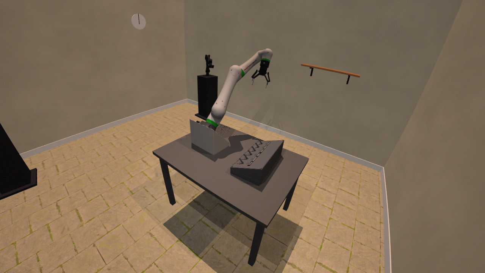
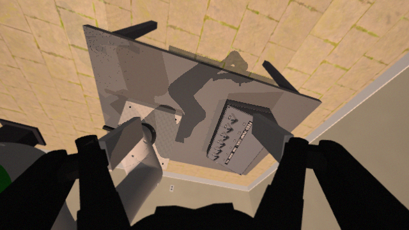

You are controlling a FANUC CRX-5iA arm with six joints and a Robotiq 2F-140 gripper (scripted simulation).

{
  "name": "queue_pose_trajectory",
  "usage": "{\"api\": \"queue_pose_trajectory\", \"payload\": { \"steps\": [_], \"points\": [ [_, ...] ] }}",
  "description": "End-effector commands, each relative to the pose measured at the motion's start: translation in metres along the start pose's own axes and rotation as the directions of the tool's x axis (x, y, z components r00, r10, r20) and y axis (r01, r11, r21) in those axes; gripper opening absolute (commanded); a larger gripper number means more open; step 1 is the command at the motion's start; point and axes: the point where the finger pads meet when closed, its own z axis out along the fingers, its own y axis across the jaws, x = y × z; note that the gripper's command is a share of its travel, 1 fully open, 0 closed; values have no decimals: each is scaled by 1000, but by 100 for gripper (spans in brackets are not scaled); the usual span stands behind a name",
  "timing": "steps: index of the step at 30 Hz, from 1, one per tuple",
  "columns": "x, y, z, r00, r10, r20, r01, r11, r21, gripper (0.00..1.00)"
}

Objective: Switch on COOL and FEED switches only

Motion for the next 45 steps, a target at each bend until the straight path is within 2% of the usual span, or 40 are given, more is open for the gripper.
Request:
{"api": "queue_pose_trajectory", "payload": {
  "steps": [1,12,15,18,21,22,23,24,25,27,28,29,30,31,32,34,35,36,37,39,40,44,45],
  "points": [
    [0,0,0,1000,0,0,0,1000,0,100],
    [0,1,1,1000,3,-1,-3,1000,0,100],
    [2,7,9,999,33,-10,-33,999,5,100],
    [5,25,31,992,120,-36,-119,993,21,100],
    [4,55,73,958,274,-83,-270,961,50,100],
    [4,55,73,958,274,-83,-270,961,50,100],
    [1,66,90,935,339,-103,-334,940,63,100],
    [1,66,90,935,339,-103,-334,940,63,100],
    [-4,78,110,903,411,-125,-403,912,79,100],
    [-4,78,110,903,411,-125,-403,912,79,100],
    [-10,90,131,861,486,-148,-476,874,96,100],
    [-10,90,131,861,486,-148,-476,874,96,100],
    [-19,101,153,809,563,-172,-551,827,116,100],
    [-19,101,153,809,563,-172,-551,827,116,100],
    [-30,112,176,744,639,-196,-624,769,137,100],
    [-30,112,176,744,639,-196,-624,769,137,100],
    [-43,122,200,668,711,-219,-694,702,160,100],
    [-43,122,200,668,711,-219,-694,702,160,100],
    [-58,130,223,582,777,-241,-759,625,184,100],
    [-58,130,223,582,777,-241,-759,625,184,100],
    [-74,137,246,487,834,-260,-815,541,209,100],
    [-74,137,246,487,834,-260,-815,541,209,100],
    [-92,142,268,386,880,-278,-861,452,234,100]
  ]
}}
